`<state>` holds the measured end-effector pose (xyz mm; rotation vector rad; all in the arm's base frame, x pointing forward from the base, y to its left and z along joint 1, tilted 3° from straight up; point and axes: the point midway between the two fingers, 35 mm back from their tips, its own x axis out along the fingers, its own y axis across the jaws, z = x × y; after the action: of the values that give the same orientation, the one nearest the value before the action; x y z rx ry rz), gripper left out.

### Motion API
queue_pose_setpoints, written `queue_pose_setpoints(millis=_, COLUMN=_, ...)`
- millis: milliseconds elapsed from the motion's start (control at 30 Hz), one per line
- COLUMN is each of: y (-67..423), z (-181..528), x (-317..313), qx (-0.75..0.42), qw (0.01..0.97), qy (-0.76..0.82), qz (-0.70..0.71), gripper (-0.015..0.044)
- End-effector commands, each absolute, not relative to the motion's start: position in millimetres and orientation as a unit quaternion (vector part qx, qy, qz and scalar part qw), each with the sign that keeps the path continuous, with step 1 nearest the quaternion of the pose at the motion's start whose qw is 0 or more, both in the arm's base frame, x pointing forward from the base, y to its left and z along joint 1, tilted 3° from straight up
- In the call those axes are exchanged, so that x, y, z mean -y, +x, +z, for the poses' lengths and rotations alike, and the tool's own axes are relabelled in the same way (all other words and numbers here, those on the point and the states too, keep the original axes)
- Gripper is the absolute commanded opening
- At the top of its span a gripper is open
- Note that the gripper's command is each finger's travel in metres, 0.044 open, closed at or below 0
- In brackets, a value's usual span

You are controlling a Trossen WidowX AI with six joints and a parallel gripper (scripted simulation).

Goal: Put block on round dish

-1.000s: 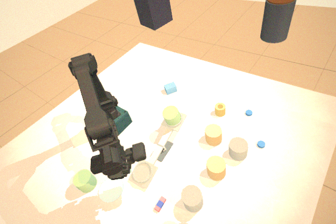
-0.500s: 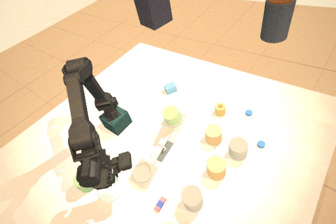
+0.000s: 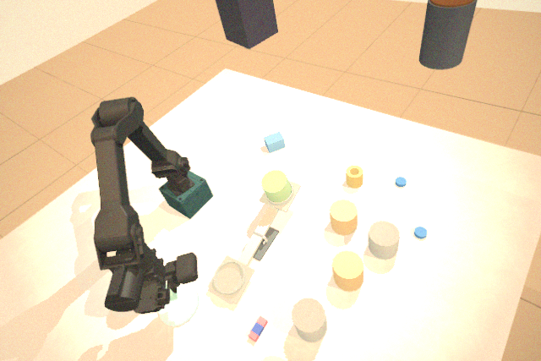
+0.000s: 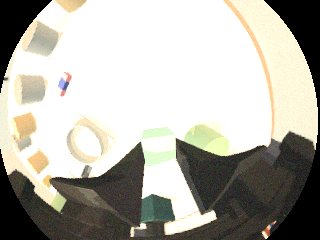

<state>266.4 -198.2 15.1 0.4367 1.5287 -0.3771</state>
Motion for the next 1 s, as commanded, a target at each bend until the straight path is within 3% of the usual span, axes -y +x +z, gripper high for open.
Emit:
queue_pose_setpoints(millis=0, y=264.7, z=0.3, x=198.4, qx=-0.686, qw=0.682, qy=0.194, qz=-0.166, gripper=0.0000)
queue_pose_setpoints(millis=833, y=264.2, z=-44.9, x=196.0, qx=-0.686, qw=0.682, qy=0.194, qz=-0.166, gripper=0.0000)
queue_pose_setpoints(millis=967, y=264.6, z=-39.7, x=196.4, qx=-0.684, qw=0.683, qy=0.195, qz=-0.167, gripper=0.0105)
